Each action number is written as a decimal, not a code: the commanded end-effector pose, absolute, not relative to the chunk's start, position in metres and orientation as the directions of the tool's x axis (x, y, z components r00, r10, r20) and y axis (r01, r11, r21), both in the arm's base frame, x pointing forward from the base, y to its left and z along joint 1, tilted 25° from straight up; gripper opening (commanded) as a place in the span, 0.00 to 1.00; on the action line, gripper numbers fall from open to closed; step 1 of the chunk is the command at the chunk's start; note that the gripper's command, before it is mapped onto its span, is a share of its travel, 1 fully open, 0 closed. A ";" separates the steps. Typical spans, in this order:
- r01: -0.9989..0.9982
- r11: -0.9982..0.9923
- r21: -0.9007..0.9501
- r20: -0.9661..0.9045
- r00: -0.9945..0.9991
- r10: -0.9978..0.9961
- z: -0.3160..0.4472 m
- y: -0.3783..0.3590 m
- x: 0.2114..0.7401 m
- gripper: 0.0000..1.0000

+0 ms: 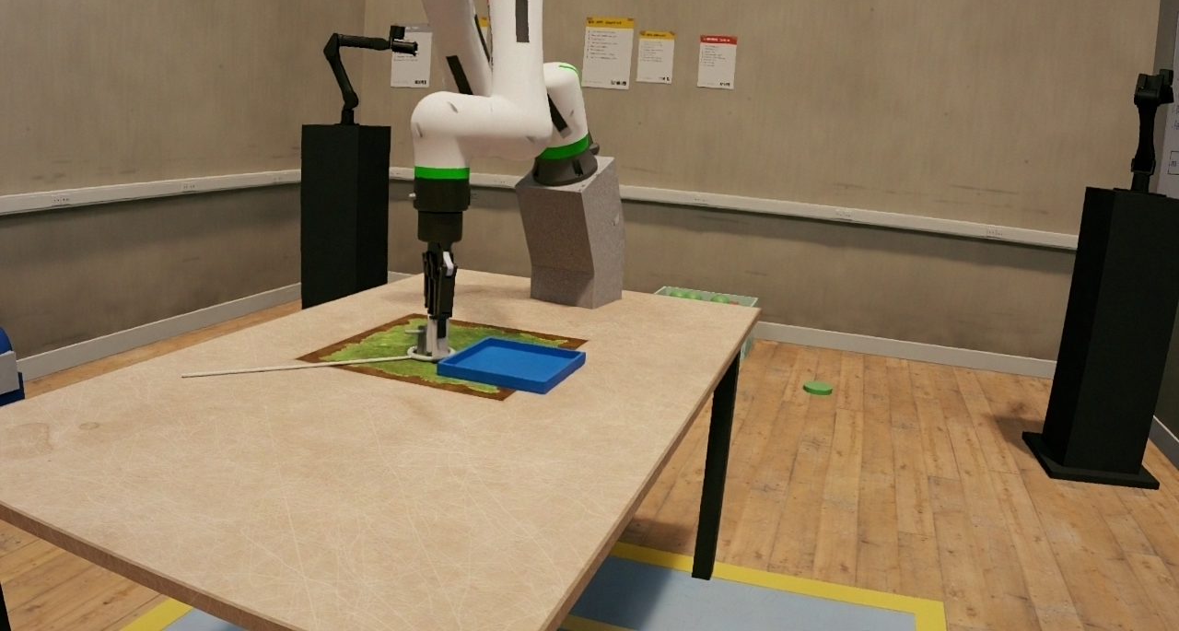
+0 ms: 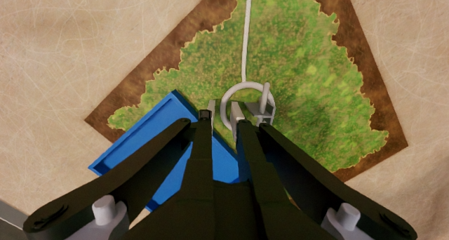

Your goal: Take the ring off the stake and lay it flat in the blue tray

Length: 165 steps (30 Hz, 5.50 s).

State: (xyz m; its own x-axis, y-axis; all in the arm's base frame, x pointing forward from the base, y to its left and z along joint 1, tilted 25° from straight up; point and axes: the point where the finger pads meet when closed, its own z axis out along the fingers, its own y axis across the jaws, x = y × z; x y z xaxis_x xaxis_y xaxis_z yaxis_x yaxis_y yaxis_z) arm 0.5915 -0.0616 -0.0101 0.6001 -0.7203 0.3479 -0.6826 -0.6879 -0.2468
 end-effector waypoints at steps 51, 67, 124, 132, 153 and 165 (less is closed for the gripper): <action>-0.682 -0.688 -0.248 0.349 0.600 -0.720 -0.016 -0.062 0.595 0.24; -0.682 -0.688 -0.248 0.349 0.600 -0.720 -0.020 -0.063 0.597 0.24; -0.682 -0.688 -0.248 0.349 0.600 -0.720 -0.022 -0.063 0.598 0.10; -0.682 -0.688 -0.248 0.349 0.600 -0.720 -0.022 -0.063 0.598 0.10; -0.682 -0.688 -0.248 0.349 0.600 -0.720 -0.022 -0.063 0.598 0.10; -0.682 -0.688 -0.248 0.349 0.600 -0.720 -0.022 -0.063 0.598 0.10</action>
